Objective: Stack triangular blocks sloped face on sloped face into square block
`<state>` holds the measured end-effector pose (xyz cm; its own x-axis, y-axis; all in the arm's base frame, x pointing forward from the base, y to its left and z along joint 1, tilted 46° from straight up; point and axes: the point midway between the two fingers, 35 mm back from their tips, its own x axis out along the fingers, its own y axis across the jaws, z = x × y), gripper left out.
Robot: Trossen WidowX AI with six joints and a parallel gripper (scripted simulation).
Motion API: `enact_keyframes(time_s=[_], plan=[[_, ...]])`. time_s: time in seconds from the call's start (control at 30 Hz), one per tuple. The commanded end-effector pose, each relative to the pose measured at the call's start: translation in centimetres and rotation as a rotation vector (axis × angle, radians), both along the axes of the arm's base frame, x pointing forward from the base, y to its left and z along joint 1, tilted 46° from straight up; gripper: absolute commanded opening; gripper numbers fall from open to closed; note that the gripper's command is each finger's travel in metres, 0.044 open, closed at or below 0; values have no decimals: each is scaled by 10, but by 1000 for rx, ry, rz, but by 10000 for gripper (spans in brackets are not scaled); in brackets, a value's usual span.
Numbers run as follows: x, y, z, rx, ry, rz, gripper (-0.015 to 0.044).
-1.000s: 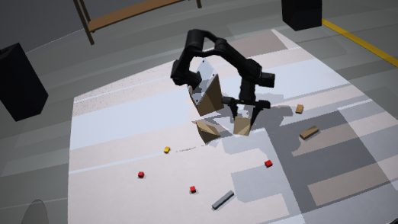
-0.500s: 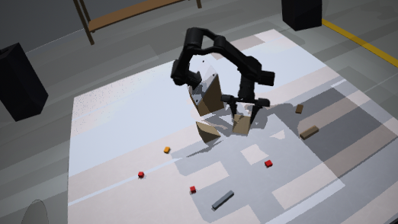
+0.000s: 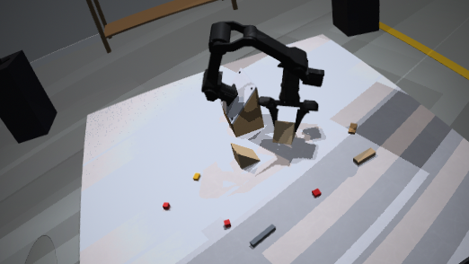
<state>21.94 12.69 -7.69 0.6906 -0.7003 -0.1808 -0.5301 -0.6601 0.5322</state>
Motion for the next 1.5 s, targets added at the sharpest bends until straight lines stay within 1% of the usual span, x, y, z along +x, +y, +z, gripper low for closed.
enact_keyframes(time_s=[0.0, 0.1, 0.33, 0.9, 1.47], plan=[[-4, 15, 16, 8, -10, 0, 0], [-6, 19, 21, 6, -12, -1, 0], [-5, 16, 19, 16, -21, -7, 0], [-3, 10, 21, 418, -372, -232, 0], [-1, 7, 23, 784, -768, -471, 0]])
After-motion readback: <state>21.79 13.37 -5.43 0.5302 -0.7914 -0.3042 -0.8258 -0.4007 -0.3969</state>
